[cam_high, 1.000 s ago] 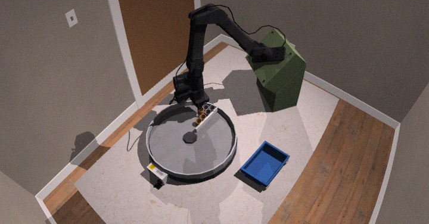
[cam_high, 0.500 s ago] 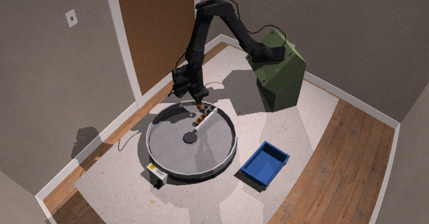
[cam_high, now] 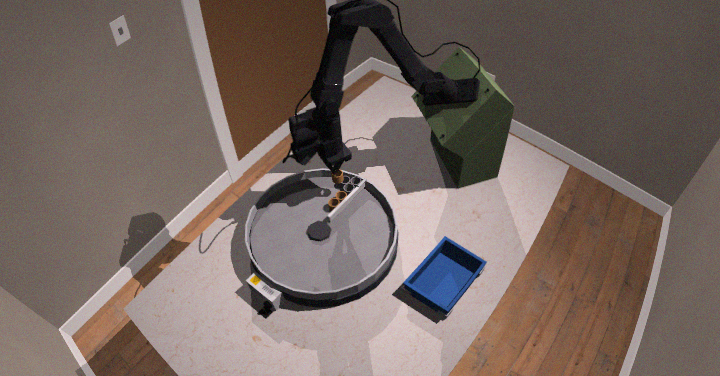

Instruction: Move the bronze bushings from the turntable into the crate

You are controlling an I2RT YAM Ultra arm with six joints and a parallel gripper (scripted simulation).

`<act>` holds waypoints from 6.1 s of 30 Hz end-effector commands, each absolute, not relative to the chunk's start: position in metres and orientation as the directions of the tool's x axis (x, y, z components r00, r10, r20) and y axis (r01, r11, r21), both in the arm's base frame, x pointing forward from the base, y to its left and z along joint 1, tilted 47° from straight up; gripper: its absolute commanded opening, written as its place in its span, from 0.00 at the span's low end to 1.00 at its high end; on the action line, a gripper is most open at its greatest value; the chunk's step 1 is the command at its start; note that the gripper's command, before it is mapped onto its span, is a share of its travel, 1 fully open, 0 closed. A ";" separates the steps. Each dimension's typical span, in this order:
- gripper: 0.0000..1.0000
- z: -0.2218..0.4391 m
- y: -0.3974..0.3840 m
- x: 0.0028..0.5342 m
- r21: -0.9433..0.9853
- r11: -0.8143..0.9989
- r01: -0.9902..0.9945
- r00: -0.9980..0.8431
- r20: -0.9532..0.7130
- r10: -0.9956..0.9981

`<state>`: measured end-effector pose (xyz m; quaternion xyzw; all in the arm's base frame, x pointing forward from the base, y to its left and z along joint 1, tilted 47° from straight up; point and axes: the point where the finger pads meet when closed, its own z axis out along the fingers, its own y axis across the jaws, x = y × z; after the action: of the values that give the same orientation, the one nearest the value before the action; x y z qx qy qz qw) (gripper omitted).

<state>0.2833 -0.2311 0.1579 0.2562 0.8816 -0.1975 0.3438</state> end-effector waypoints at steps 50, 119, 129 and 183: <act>0.00 0.127 -0.169 0.312 -0.178 0.790 0.587 -0.637 -0.703 0.315; 0.00 0.025 0.117 0.448 -0.160 0.795 0.586 -0.617 -0.724 0.309; 0.00 0.027 0.118 0.448 -0.156 0.796 0.585 -0.614 -0.726 0.309; 0.00 0.032 0.125 0.451 -0.139 0.797 0.587 -0.602 -0.733 0.316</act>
<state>0.4422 0.1045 0.0077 0.2590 0.8820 -0.2091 0.3335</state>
